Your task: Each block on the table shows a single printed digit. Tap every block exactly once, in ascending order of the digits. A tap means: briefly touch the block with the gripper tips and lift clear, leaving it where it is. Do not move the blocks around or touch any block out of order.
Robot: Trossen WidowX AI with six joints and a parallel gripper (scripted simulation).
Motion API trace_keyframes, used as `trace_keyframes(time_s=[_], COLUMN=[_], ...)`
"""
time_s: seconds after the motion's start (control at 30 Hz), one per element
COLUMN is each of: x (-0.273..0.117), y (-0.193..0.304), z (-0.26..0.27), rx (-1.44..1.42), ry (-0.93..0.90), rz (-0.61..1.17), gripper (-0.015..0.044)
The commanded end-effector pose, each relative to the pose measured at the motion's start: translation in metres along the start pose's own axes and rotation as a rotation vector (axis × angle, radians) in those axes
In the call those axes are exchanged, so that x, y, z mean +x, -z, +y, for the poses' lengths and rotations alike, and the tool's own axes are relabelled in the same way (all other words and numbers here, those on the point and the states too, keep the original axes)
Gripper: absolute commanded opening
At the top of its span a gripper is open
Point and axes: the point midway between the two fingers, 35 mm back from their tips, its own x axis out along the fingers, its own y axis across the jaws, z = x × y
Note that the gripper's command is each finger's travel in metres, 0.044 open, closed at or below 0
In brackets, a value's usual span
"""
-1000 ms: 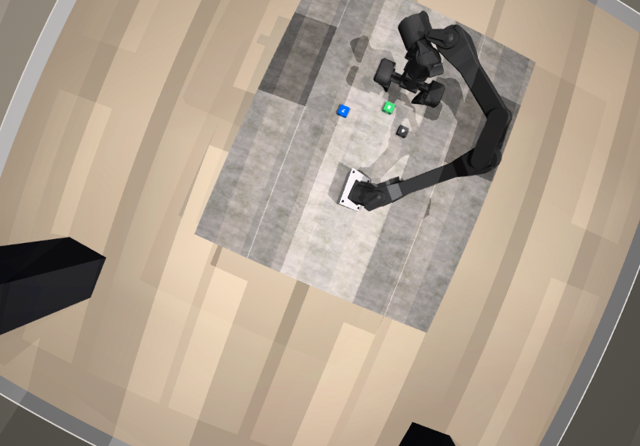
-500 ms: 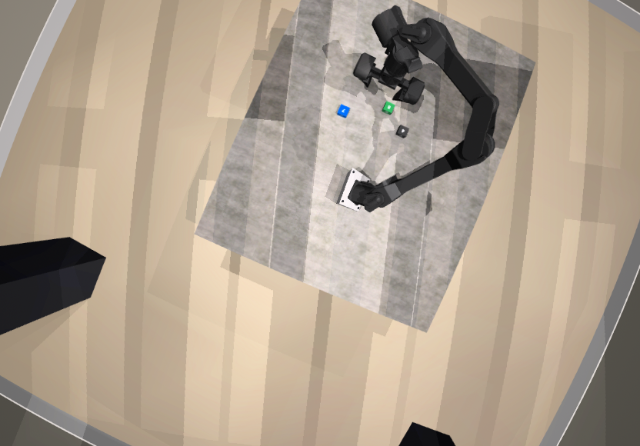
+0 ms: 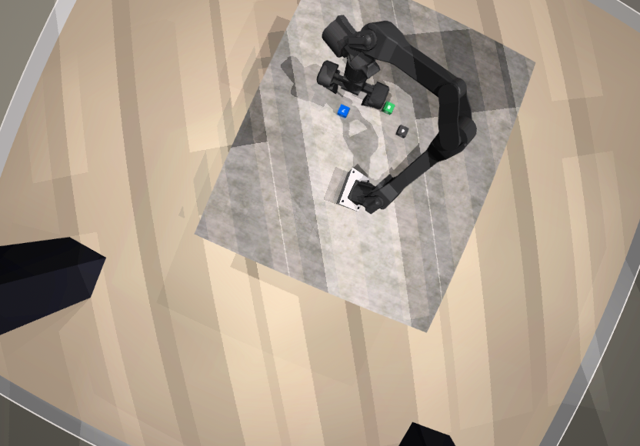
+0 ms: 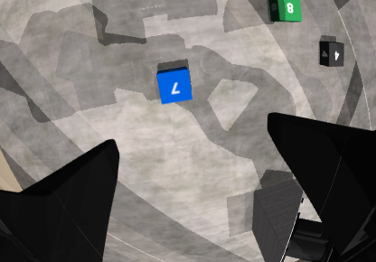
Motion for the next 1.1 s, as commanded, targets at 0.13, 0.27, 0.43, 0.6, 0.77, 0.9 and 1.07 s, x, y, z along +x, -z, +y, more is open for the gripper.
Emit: trace_keyframes(time_s=[0.13,0.27,0.43,0.6,0.77,0.9,1.07], x=[-0.001,-0.001,-0.004,-0.007,-0.001,0.0,0.009], y=[0.001,0.001,-0.01,-0.033,-0.032,-0.03,-0.031], z=[0.002,0.002,-0.022,-0.111,-0.196,-0.208,-0.207], rx=[0.004,0.004,0.001,-0.002,0.001,0.002,0.001], ry=[-0.005,-0.005,-0.011,-0.015,0.003,0.007,0.005], rz=[0.001,0.001,0.001,-0.001,0.001,0.002,0.001], gripper=[0.04,0.04,0.04,0.04,0.04,0.04,0.0348])
